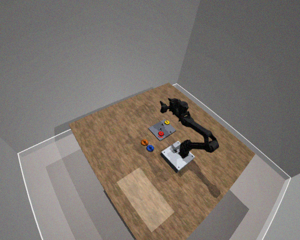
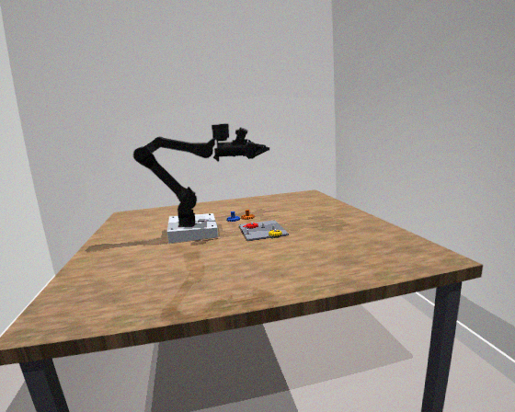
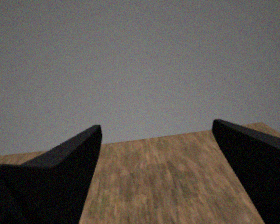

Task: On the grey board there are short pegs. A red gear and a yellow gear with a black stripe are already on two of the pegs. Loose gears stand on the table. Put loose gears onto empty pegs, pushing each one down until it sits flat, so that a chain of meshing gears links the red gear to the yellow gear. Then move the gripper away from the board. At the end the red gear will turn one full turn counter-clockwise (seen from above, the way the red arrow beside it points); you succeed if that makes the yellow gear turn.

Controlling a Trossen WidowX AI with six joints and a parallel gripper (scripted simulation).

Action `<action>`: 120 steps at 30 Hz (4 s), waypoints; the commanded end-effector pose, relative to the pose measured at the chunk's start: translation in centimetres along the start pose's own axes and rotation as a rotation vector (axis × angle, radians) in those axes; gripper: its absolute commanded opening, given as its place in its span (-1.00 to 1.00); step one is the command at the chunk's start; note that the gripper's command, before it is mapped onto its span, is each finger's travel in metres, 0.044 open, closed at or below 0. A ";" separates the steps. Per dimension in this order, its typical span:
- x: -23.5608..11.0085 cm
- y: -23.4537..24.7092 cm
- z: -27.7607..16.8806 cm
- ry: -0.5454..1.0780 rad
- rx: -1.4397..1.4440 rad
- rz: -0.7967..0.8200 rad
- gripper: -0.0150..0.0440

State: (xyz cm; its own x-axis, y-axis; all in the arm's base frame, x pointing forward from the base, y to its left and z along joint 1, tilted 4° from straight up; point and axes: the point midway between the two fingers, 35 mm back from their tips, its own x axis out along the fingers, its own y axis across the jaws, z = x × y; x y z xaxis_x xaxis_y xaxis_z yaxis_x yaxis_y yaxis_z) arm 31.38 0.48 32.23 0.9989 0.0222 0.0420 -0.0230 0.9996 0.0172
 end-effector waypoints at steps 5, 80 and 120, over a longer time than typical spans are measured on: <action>1.5 3.5 -4.8 0.236 0.133 0.082 1.00; -11.3 18.1 -30.0 1.529 0.145 -0.195 -0.34; -11.6 18.7 -20.4 1.529 0.147 -0.194 -0.49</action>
State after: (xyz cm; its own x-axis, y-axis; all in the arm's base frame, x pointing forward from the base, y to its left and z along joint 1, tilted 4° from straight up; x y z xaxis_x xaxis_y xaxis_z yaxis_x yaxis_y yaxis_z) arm 20.21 19.31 10.75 0.0647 -0.0174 -0.9978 0.1895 0.9819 -0.0049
